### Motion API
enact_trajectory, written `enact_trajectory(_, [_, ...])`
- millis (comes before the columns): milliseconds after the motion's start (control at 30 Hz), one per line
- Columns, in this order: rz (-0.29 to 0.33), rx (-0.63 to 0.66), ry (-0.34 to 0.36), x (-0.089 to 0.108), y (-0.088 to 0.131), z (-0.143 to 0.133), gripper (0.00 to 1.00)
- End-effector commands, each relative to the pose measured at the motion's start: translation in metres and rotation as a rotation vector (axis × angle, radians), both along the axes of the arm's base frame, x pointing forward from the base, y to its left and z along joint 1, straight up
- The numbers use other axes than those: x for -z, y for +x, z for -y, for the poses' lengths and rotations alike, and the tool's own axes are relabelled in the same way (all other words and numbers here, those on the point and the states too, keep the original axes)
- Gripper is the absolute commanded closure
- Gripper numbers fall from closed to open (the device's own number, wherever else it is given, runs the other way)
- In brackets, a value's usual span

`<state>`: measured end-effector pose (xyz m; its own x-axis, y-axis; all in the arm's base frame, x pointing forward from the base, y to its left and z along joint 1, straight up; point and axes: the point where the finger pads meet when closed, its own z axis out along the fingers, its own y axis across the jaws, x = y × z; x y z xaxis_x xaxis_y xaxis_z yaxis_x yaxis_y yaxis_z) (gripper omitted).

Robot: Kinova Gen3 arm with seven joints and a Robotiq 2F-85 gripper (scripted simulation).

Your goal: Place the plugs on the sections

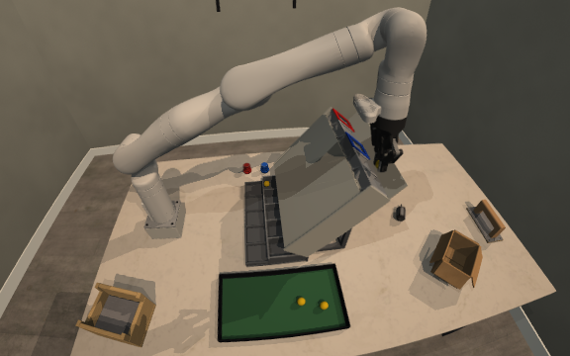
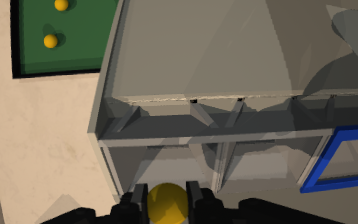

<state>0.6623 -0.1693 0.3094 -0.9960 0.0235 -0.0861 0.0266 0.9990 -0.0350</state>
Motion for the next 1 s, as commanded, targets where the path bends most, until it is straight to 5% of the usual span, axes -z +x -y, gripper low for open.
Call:
enact_trajectory(0, [-0.088, 0.007, 0.03, -0.002, 0.0, -0.001, 1.0])
enact_trajectory(233, [-0.088, 0.007, 0.03, -0.002, 0.0, -0.001, 1.0])
enact_trajectory(267, [-0.088, 0.007, 0.03, 0.028, 0.0, -0.001, 1.0])
enact_trajectory(800, [-0.088, 0.007, 0.03, 0.028, 0.0, -0.001, 1.0])
enact_trajectory(833, [-0.039, -0.001, 0.01, 0.027, 0.0, -0.001, 0.0])
enact_trajectory(967, [-0.039, -0.001, 0.01, 0.027, 0.0, -0.001, 0.0])
